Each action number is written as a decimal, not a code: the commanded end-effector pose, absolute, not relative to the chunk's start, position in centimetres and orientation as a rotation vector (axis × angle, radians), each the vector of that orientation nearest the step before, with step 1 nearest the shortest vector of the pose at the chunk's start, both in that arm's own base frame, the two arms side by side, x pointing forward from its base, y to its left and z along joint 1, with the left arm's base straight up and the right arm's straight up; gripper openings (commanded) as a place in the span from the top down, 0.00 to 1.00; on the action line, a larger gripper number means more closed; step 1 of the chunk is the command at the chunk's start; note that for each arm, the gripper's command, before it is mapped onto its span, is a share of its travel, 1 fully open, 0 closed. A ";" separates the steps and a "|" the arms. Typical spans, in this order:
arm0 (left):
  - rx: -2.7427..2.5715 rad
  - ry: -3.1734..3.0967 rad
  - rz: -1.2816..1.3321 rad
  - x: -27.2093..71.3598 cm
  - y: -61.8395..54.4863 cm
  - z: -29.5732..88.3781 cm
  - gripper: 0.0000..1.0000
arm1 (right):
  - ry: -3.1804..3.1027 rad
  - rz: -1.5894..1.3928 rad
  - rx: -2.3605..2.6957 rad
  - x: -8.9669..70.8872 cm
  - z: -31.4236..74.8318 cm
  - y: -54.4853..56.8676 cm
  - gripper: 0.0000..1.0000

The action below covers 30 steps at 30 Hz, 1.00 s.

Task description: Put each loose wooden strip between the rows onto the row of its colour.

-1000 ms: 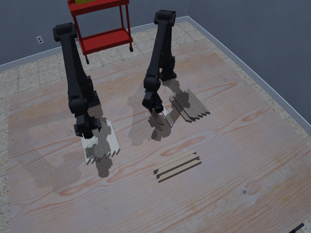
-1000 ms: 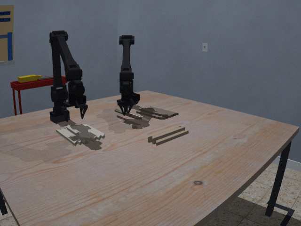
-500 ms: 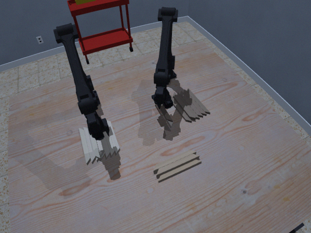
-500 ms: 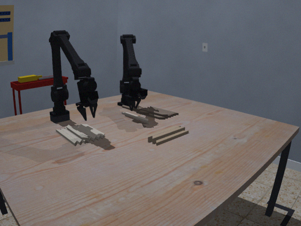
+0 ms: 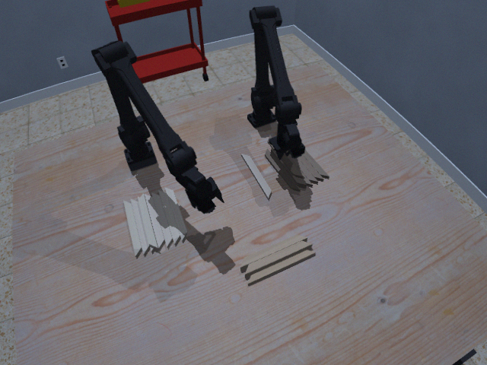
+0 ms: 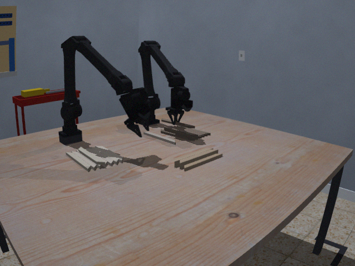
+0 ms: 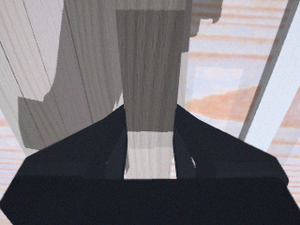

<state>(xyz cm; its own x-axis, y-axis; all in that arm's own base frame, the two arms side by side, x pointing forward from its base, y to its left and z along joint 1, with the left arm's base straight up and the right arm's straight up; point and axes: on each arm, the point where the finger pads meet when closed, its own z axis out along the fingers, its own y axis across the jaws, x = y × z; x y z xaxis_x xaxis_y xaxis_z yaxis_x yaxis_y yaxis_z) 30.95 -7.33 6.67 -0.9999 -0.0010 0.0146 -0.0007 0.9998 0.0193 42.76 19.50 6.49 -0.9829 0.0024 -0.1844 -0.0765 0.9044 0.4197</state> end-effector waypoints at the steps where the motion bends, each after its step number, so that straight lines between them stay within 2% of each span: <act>1: -0.064 -3.161 -0.013 32.5 -1.7 8.8 0.78 | 2.942 0.754 0.035 43.3 6.7 29.7 0.48; 10: 0.025 -3.124 -0.017 32.1 2.6 5.5 0.78 | 3.115 0.473 0.081 36.9 3.4 38.4 0.48; 12: 0.025 -3.124 -0.017 32.1 2.6 5.5 0.78 | 3.115 0.473 0.081 36.9 3.4 38.4 0.48; 21: 0.066 -3.146 -0.021 33.0 3.0 5.2 0.78 | 3.147 0.104 0.052 30.3 0.4 42.7 0.48; 30: 0.067 -3.158 -0.022 33.1 3.0 5.6 0.78 | 3.125 0.028 -0.005 29.4 -0.7 43.3 0.48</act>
